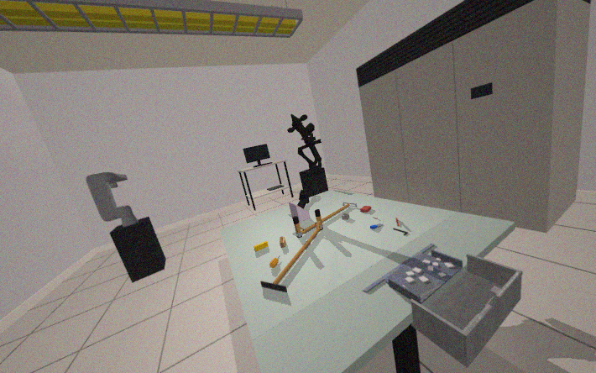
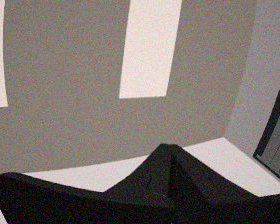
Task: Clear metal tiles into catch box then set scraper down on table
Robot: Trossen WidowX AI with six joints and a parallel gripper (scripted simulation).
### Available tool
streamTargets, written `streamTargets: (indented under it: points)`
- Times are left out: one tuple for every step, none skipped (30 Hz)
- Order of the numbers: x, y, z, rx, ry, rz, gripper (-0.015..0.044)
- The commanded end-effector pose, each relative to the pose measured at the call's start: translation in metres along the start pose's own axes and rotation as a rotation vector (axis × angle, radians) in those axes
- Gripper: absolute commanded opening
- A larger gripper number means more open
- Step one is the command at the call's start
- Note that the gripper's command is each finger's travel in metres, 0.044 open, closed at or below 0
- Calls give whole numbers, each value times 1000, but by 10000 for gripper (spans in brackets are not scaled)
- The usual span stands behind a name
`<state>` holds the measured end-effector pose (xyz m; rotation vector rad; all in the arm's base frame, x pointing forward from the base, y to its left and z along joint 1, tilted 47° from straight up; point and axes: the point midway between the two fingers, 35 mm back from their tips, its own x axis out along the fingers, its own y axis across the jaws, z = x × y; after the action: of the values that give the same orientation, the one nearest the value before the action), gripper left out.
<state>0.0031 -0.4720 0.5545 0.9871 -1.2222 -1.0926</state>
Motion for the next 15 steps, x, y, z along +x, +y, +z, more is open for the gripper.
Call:
streamTargets:
  points:
    - [3,-9,-6,-24,20,-24,0]
    - [4,-10,-7,-29,24,-29,0]
    - [5,-12,-8,-34,27,-35,0]
    - [5,-14,-9,-39,31,-40,0]
    - [6,-16,-10,-43,35,-45,0]
    - [6,-17,-12,-48,38,-50,0]
    - [7,-19,-13,-53,42,-55,0]
    - [8,-21,-14,-58,46,-60,0]
    - [8,-23,-15,-62,49,-65,0]
    - [9,-25,-16,-67,53,-70,0]
    - [9,-26,-18,-72,57,-75,0]
    - [10,-28,-19,-77,61,-80,0]
    - [11,-30,-20,-81,65,-85,0]
    - [11,-32,-21,-86,69,-90,0]
    - [12,-34,-22,-91,73,-95,0]
